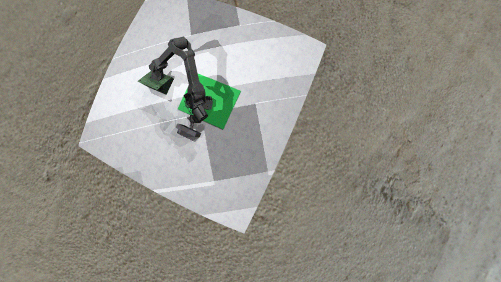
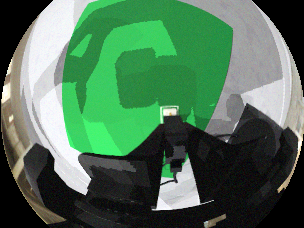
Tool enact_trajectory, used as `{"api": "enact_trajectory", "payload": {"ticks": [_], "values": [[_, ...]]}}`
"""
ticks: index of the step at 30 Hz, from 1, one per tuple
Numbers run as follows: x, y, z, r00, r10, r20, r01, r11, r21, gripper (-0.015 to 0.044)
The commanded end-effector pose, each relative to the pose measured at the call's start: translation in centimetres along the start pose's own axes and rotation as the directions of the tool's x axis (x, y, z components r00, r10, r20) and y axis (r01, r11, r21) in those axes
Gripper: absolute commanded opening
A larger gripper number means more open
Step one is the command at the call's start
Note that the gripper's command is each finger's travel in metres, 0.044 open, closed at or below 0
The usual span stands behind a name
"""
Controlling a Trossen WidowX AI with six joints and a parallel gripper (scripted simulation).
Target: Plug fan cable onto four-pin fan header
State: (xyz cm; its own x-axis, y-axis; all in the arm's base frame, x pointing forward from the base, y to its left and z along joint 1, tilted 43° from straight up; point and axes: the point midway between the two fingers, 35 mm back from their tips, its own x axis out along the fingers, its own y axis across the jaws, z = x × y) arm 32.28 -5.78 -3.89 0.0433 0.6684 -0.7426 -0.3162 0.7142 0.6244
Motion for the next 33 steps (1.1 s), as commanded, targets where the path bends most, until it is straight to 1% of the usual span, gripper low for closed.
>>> {"api": "enact_trajectory", "payload": {"ticks": [1, 20, 33], "values": [[0.17, 0.05, -0.06, 1.0, 0.003, 0.001, -0.003, 1.0, 0.004, 0.0], [0.22, 0.03, -0.03, 1.0, 0.003, 0.001, -0.003, 1.0, 0.004, 0.0], [0.96, 0.04, -0.02, 1.0, 0.004, 0.001, -0.004, 1.0, 0.004, 0.0]]}}
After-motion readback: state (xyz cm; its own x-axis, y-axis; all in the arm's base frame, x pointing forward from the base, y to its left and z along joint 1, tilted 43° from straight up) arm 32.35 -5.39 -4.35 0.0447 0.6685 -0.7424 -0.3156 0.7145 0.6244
